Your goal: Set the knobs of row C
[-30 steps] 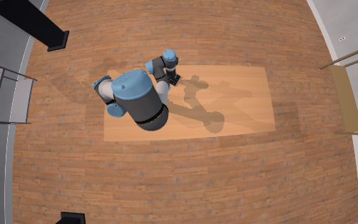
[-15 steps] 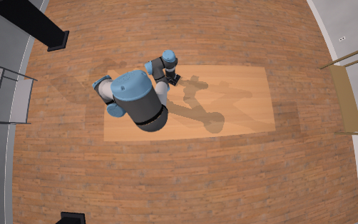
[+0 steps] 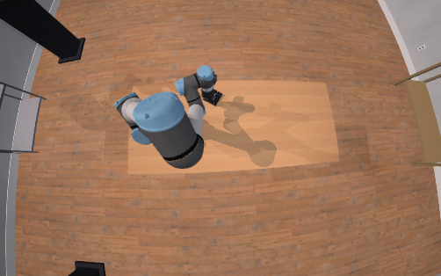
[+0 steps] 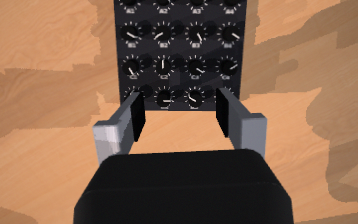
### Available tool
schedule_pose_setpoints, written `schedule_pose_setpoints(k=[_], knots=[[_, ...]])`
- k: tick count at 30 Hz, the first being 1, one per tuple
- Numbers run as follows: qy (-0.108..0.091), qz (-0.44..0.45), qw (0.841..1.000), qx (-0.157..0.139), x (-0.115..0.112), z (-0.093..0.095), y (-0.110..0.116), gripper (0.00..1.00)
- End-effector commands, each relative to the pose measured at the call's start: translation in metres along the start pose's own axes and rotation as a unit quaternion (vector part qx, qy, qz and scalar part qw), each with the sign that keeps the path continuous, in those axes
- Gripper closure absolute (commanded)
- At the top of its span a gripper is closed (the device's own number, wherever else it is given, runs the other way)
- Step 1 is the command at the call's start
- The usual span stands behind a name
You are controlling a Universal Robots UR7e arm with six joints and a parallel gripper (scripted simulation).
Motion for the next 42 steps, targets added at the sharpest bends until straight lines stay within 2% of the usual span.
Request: schedule_pose_setpoints(k=[1, 10, 42], knots=[[0.001, 0.000, 1.000, 0.000, -0.0019, -0.0004, 0.0135, 0.00], [0.001, 0.000, 1.000, 0.001, -0.0037, -0.0004, 0.0224, 0.00], [0.001, 0.000, 1.000, 0.001, -0.0037, -0.0006, 0.0222, 0.00]])
Point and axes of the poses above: the point where the finger pads meet when closed, its own z axis out along the fingers, its own x axis across the jaws, y = z × x, the point moved 2 cm from there along -z, back along the fingers, and after that the axes turned 7 degrees about -z, right-handed, at the moved point
